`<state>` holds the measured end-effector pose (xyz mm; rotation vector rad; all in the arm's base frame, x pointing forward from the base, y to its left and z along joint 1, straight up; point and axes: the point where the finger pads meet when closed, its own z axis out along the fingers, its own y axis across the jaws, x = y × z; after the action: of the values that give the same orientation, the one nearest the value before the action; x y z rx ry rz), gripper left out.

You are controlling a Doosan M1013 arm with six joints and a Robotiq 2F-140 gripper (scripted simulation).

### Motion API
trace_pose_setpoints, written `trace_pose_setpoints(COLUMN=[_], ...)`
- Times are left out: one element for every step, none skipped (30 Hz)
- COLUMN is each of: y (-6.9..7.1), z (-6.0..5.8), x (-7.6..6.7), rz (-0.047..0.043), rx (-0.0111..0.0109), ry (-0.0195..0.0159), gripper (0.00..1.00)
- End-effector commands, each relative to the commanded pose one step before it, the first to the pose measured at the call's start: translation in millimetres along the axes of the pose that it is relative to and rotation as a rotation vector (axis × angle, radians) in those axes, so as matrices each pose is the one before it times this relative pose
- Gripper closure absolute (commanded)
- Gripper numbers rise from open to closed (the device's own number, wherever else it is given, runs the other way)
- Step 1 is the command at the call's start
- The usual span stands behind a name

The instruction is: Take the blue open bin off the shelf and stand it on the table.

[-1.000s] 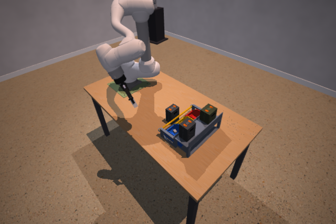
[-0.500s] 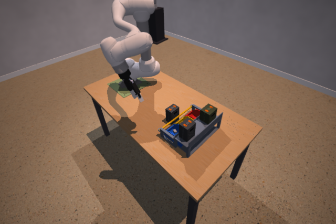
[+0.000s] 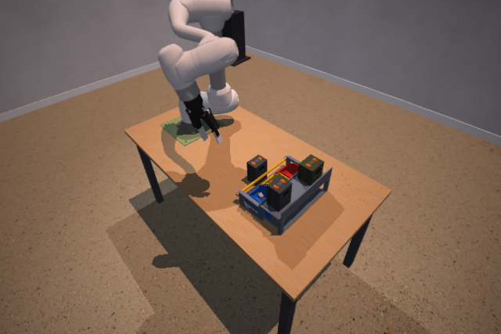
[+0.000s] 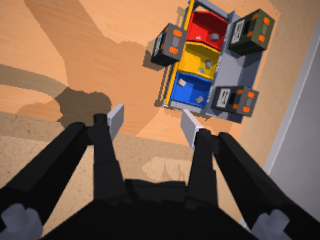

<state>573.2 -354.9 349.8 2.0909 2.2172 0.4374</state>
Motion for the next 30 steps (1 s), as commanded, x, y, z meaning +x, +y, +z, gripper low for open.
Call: trace_pose_setpoints(y=[0.52,0.0,0.0,0.0,5.73,6.13,6.35,6.56,6.75,0.0,0.0,0.0,0.0,0.0,0.0,0.0,0.0,0.0,0.0,0.0,0.0,6.72,7.08,7.22,7.33,7.43,0.0,0.0,0.0,0.0], z=[0.41,0.0,0.0,0.0,-5.39,-5.32,-5.38,-5.45,-5.52,0.0,0.0,0.0,0.0,0.0,0.0,0.0,0.0,0.0,0.0,0.0,0.0,-5.73,-5.66,-5.74,-5.82,-5.9,0.0,0.0,0.0,0.0], x=[0.65,0.0,0.0,0.0,5.97,5.85,5.54,5.23,4.9,0.0,0.0,0.0,0.0,0.0,0.0,0.0,0.0,0.0,0.0,0.0,0.0,4.43,4.23,3.88,3.52,3.16,0.0,0.0,0.0,0.0], rz=[-0.00125,0.0,0.0,0.0,-0.05022,-0.05057,-0.05057,-0.05057,-0.05057,0.0,0.0,0.0,0.0,0.0,0.0,0.0,0.0,0.0,0.0,0.0,0.0,-0.0502,-0.05057,-0.05057,-0.05057,-0.05057,0.0,0.0,0.0,0.0], rx=[0.00032,0.0,0.0,0.0,0.01183,0.01195,0.01195,0.01195,0.01195,0.0,0.0,0.0,0.0,0.0,0.0,0.0,0.0,0.0,0.0,0.0,0.0,0.01185,0.01195,0.01195,0.01195,0.01195,0.0,0.0,0.0,0.0], ry=[0.0007,0.0,0.0,0.0,0.00174,0.0019,0.0019,0.0019,0.0019,0.0,0.0,0.0,0.0,0.0,0.0,0.0,0.0,0.0,0.0,0.0,0.0,0.00172,0.00191,0.00191,0.00191,0.00191,0.0,0.0,0.0,0.0], gripper=[0.43,0.43,0.43,0.43,0.43,0.43,0.43,0.43,0.43,0.43,0.43,0.43,0.43,0.43,0.43,0.43,0.43,0.43,0.43,0.43,0.43,0.43,0.43,0.43,0.43,0.43,0.43,0.43,0.43,0.43])
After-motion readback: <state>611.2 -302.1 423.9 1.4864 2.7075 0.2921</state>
